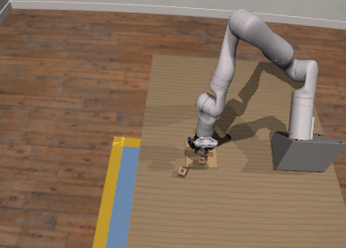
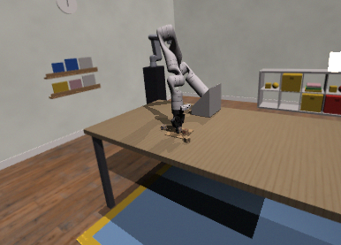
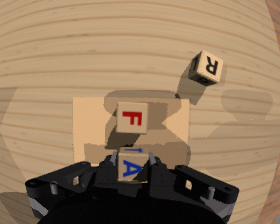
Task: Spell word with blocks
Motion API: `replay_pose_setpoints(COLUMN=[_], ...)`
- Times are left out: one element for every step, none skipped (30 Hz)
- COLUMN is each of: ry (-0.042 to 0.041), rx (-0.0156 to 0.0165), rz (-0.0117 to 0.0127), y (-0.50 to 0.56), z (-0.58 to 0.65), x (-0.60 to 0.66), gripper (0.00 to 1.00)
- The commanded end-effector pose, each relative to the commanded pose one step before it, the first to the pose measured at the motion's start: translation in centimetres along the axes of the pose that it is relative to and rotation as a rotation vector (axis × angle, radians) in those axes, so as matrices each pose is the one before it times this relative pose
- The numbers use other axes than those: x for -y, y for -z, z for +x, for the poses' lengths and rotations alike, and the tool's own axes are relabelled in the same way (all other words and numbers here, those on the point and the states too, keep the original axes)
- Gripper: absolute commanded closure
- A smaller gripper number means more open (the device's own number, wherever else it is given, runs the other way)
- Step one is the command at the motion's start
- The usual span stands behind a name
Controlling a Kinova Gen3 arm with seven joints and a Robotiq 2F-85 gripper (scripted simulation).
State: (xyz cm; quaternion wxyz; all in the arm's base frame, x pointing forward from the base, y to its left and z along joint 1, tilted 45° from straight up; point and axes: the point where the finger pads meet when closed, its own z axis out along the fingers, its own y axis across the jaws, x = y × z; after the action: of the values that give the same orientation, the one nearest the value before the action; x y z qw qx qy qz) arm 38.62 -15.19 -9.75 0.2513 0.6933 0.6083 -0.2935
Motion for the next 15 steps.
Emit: replay_pose_setpoints(ry=[-0.00707, 0.0, -0.00001, -0.00004, -0.00011, -0.00017, -0.00023, -0.00026, -0.0003, 0.00002, -0.00004, -0.00012, -0.00012, -0.00014, -0.00028], rx=[-0.00114, 0.0, -0.00001, -0.00007, -0.00016, -0.00029, -0.00027, 0.00016, 0.00058, 0.00062, 0.00024, -0.00008, -0.00009, 0.00004, -0.00003], rz=[-0.00407, 0.0, 0.0, -0.00001, -0.00001, -0.00002, 0.0001, 0.00053, 0.00092, 0.00057, -0.00009, -0.00049, -0.00046, -0.00036, -0.0004], y=[-0.102, 0.0, 0.0, -0.002, -0.005, -0.009, -0.012, -0.014, -0.016, 0.0, 0.012, 0.017, 0.018, 0.018, 0.016], z=[-0.081, 0.0, 0.0, 0.0, 0.001, 0.002, -0.001, -0.016, -0.03, -0.015, 0.009, 0.023, 0.022, 0.016, 0.016], x=[-0.277, 0.0, 0.001, 0.006, 0.015, 0.026, 0.041, 0.066, 0.087, 0.085, 0.051, 0.028, 0.027, 0.024, 0.007], gripper=[0.74, 0.74, 0.74, 0.74, 0.74, 0.74, 0.74, 0.74, 0.74, 0.74, 0.74, 0.74, 0.74, 0.74, 0.74])
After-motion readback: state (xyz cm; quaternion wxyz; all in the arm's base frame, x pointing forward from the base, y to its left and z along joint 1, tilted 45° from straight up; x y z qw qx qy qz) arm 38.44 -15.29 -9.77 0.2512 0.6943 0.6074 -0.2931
